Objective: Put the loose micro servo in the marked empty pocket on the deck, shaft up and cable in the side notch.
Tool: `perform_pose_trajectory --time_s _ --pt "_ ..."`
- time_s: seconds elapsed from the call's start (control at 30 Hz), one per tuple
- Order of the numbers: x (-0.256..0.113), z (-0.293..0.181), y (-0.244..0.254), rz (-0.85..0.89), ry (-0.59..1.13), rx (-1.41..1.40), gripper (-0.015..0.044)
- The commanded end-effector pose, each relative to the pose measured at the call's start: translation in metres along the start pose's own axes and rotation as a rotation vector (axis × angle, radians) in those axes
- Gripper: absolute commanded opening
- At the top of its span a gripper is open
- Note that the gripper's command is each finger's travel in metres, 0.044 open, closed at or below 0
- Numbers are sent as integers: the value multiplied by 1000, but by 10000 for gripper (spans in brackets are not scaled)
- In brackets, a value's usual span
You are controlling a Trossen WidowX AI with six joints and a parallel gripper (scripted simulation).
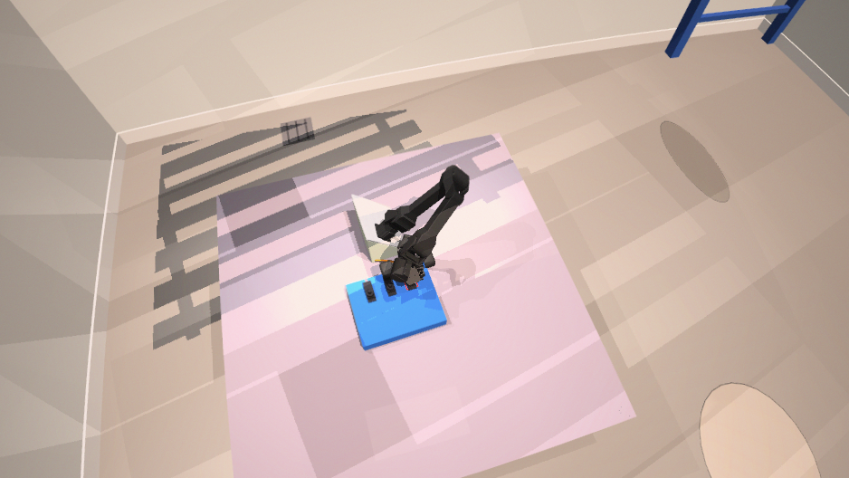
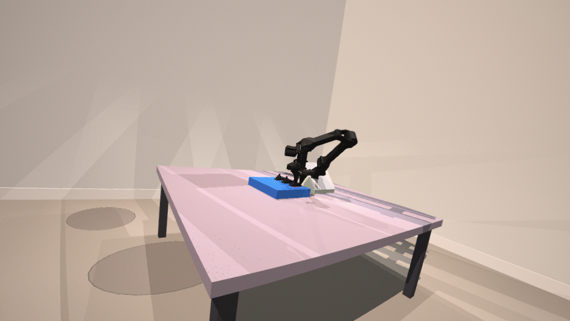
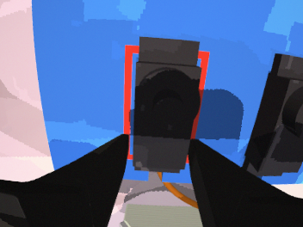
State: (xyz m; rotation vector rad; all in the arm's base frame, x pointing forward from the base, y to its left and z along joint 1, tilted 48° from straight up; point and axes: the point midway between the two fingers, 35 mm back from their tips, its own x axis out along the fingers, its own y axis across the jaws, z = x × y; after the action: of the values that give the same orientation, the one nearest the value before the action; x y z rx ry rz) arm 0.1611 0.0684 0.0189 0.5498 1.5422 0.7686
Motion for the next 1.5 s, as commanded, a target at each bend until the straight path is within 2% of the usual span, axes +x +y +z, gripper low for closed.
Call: perform_pose_trajectory --time_s 0.0,0.1,0.23,0.37,0.57,0.77,0.87,1.07,1.47 --pt "-15 1 -1 -6 -3 -4 187" --pt "-32 -1 0 -5 -2 -5 187" --pt "-33 0 -1 -4 -2 -5 187" --pt "-39 15 -1 -2 -6 2 292" --pt "-70 65 -1 -4 -6 -3 440" --pt "-97 109 1 -6 -5 -8 440" --pt "-100 110 1 -7 -6 -9 440" --pt "-144 97 3 -12 -15 -23 440" --pt "-144 97 3 -12 -15 -23 440"
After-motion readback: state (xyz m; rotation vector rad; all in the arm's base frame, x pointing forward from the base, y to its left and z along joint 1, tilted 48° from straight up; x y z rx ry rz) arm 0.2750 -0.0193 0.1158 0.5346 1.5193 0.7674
